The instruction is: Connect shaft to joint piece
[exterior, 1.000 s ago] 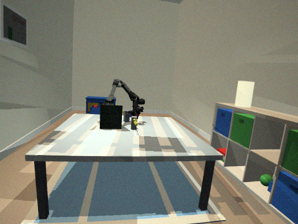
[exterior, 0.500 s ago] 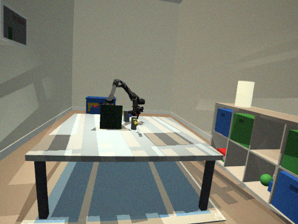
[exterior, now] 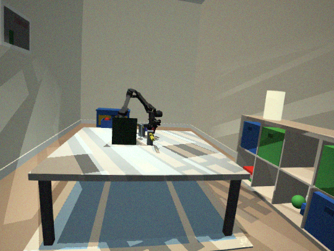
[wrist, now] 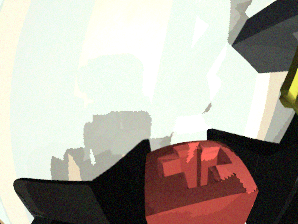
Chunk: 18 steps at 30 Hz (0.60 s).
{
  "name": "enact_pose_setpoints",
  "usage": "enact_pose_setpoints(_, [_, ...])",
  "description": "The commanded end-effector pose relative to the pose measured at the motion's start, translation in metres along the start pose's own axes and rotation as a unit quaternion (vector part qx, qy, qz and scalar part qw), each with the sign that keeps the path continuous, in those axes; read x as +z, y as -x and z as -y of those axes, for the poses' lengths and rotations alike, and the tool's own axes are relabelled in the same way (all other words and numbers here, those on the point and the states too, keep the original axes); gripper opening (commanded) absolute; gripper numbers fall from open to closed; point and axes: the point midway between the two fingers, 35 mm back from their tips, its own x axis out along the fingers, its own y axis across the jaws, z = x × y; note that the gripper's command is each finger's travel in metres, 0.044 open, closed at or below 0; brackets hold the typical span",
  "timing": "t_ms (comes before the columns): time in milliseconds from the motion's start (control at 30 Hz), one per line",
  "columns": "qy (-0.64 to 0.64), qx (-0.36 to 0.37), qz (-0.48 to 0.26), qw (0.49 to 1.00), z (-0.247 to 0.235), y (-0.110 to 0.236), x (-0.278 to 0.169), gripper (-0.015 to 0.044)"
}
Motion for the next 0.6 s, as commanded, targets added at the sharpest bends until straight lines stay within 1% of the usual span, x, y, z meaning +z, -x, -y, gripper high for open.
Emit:
enact_pose_setpoints(0, [-0.001,0.000,0.002,1.000,0.0001,-0.0004,0.0008,0.0182])
enact_pose_setpoints(333, [-0.001,0.000,0.002,1.000,0.0001,-0.0004,0.0008,0.0182])
enact_pose_setpoints(367, [0.000,0.000,0.000,1.000,0.0000,0.0000,0.0000,0.0156])
enact_pose_setpoints(400, [0.000,0.000,0.000,1.000,0.0000,0.0000,0.0000,0.0147])
enact_pose_setpoints(567, [0.000,0.000,0.000,1.000,0.0000,0.0000,0.0000,0.0147])
